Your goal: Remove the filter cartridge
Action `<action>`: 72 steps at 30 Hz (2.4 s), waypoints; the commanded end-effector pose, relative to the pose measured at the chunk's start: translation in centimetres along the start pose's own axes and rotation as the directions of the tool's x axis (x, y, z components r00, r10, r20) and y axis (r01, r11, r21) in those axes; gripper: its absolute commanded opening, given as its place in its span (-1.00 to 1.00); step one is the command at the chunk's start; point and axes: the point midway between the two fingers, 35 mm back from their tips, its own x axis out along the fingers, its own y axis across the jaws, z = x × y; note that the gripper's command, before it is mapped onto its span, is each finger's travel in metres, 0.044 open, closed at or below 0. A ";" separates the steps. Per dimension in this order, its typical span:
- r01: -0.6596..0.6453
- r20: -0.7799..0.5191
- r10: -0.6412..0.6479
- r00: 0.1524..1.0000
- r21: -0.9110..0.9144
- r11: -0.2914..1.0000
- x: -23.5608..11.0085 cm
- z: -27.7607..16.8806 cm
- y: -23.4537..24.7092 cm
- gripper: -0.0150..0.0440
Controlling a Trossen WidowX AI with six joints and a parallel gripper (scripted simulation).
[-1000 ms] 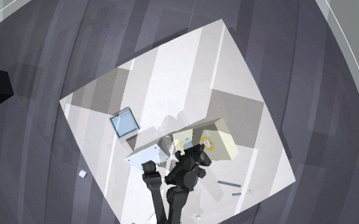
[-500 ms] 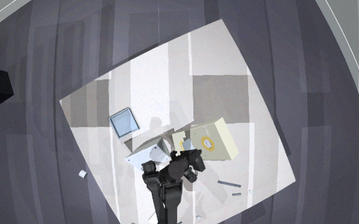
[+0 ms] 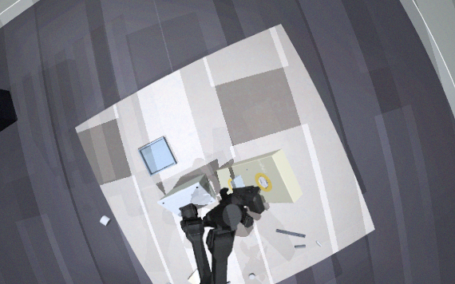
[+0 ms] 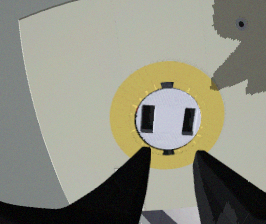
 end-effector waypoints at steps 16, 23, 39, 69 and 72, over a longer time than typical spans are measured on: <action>-0.004 0.001 0.004 1.000 -0.009 1.000 3.1 0.2 -0.1 -0.11; -0.007 0.003 0.007 1.000 -0.010 1.000 3.5 0.3 -0.1 -0.11; -0.007 0.002 0.007 1.000 -0.010 1.000 3.5 0.2 0.0 -0.11; -0.007 0.003 0.007 1.000 -0.009 1.000 4.3 0.2 -0.1 -0.11; -0.007 0.003 0.007 1.000 -0.009 1.000 4.6 0.2 0.0 -0.11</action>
